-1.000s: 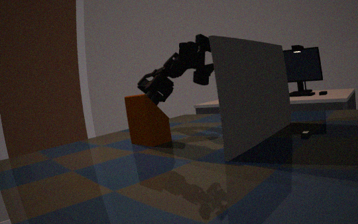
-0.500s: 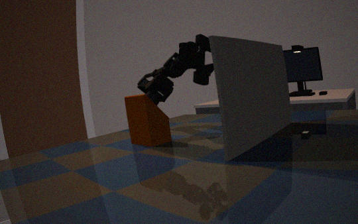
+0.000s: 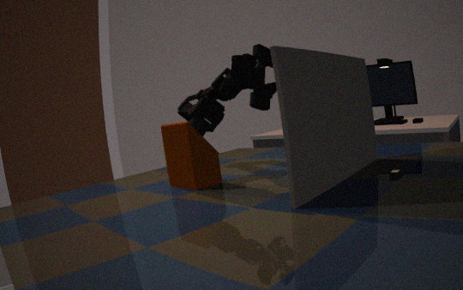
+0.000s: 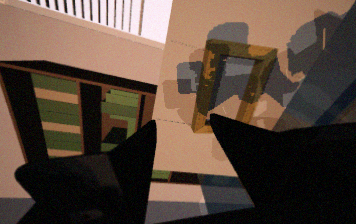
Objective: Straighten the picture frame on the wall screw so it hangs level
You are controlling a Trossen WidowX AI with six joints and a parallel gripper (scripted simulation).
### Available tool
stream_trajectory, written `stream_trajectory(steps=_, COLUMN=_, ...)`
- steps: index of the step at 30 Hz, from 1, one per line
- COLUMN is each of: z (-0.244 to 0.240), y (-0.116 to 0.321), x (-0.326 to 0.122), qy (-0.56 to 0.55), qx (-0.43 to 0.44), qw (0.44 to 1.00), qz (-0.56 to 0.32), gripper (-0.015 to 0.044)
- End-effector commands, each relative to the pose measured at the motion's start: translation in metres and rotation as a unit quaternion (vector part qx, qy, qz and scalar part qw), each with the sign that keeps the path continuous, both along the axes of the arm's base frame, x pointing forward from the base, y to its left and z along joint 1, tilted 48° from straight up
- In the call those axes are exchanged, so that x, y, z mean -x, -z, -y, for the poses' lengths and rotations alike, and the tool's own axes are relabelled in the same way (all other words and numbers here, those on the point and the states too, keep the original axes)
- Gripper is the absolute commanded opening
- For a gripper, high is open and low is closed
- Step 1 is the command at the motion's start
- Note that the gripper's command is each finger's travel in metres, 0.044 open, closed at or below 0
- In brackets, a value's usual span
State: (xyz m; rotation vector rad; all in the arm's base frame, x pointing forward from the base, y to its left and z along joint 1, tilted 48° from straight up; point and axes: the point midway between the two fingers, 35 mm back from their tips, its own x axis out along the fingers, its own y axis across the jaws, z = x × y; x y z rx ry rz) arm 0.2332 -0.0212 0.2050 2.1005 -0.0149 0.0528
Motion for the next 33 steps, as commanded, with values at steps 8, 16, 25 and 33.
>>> stream_trajectory(steps=8, z=-0.0006, y=-0.0003, x=0.0001, qy=-0.002, qx=0.002, qw=1.0, qz=0.0, gripper=0.026)
stream_trajectory(steps=16, z=-0.0006, y=-0.0003, x=0.0001, qy=-0.002, qx=0.002, qw=1.0, qz=0.0, gripper=0.026)
stream_trajectory(steps=25, z=0.0089, y=0.0086, x=-0.003, qy=-0.006, qx=-0.085, qw=0.996, qz=-0.001, gripper=0.026)
stream_trajectory(steps=33, z=0.0089, y=0.0086, x=-0.003, qy=-0.006, qx=-0.085, qw=0.996, qz=-0.001, gripper=0.026)
